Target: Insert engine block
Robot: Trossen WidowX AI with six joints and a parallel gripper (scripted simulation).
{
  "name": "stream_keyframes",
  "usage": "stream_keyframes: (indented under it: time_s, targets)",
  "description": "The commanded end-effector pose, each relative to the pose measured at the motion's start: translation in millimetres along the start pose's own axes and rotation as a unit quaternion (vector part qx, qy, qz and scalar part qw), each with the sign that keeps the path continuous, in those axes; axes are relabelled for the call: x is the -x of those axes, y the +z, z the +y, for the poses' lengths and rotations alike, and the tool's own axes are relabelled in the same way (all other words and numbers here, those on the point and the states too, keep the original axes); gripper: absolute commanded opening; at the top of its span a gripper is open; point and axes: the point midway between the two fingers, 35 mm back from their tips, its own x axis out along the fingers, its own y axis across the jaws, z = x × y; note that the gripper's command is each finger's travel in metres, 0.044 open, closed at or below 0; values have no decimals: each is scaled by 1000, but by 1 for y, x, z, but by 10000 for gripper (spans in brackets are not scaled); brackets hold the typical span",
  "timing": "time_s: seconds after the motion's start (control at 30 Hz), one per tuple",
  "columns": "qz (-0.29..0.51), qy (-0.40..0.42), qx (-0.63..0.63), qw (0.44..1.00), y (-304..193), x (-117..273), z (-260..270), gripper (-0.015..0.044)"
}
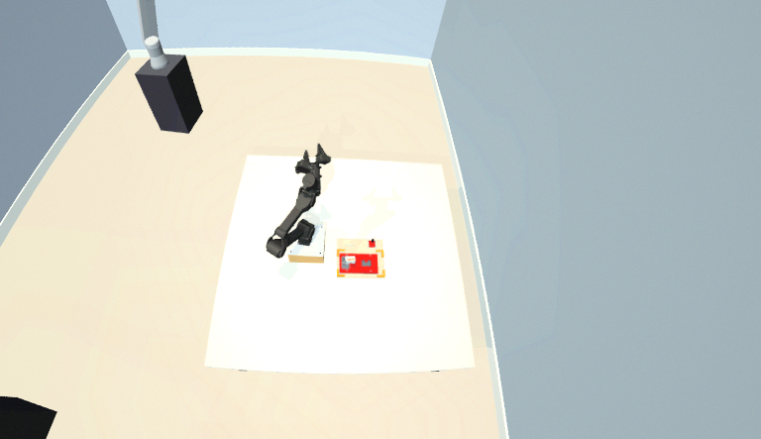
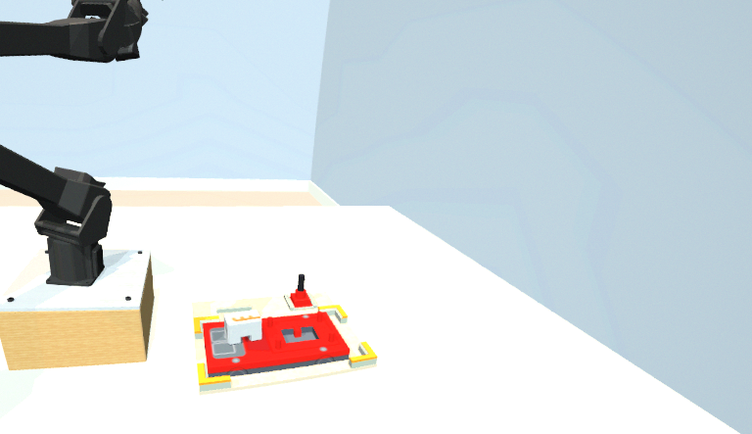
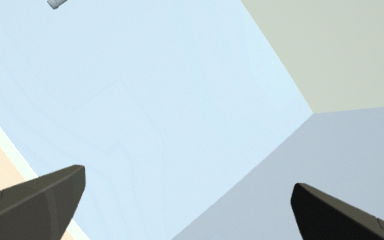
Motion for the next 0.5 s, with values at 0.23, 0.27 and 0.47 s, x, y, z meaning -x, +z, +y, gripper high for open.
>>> stream_keyframes:
  time_s: [0.23, 0.27, 0.47]
  targets:
    - [124, -28, -115, 985, -63, 0, -12, 440]
    - [136, -32, -126, 982, -69, 1, -13, 440]
    - [201, -60, -189, 959, -104, 9, -20, 440]
